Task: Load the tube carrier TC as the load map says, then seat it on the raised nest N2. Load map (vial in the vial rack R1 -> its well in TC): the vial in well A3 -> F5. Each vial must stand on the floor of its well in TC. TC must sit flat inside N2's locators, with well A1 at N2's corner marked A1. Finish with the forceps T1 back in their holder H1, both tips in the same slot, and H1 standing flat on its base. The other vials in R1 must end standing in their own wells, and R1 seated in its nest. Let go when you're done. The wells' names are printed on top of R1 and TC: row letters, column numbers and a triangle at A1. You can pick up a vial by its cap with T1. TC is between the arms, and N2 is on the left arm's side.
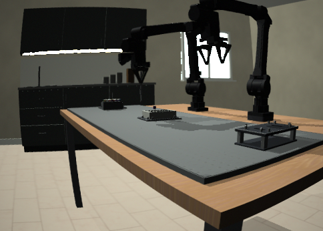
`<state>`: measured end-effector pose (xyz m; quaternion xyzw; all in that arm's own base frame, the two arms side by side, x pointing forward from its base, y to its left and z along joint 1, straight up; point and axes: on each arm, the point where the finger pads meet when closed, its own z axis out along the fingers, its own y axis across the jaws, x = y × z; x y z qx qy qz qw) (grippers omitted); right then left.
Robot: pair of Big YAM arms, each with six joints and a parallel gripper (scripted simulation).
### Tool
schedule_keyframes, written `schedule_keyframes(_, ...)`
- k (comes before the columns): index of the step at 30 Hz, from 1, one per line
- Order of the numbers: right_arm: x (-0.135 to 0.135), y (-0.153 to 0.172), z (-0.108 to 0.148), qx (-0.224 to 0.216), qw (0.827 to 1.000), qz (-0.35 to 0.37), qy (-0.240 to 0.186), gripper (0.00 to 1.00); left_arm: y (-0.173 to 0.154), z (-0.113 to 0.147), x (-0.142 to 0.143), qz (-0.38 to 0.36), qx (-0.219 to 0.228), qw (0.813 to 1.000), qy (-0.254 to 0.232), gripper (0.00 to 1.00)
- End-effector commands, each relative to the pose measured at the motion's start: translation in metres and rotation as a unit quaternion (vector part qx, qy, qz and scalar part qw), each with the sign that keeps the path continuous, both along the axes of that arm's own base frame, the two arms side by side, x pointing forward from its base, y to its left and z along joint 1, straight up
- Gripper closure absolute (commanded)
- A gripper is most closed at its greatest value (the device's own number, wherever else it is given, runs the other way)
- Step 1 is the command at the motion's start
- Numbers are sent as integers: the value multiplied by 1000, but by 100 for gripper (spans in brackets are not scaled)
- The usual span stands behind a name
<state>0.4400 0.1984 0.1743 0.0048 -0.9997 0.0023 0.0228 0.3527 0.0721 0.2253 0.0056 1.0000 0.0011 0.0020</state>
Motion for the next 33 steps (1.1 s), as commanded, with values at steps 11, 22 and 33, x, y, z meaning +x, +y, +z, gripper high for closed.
schedule_keyframes(11, 6, -24, 10, 10, 1000, 2, -14, 93, 0, 14, 8, -8, 3, 1000, -16, 0)
schedule_keyframes(22, 10, -42, 10, 9, 1000, 2, -15, 93, 0, 14, 8, -8, 3, 1000, -16, 0)
schedule_keyframes(33, 13, -57, 11, 8, 1000, 2, -14, 93, 0, 14, 8, -8, 3, 1000, -16, 0)
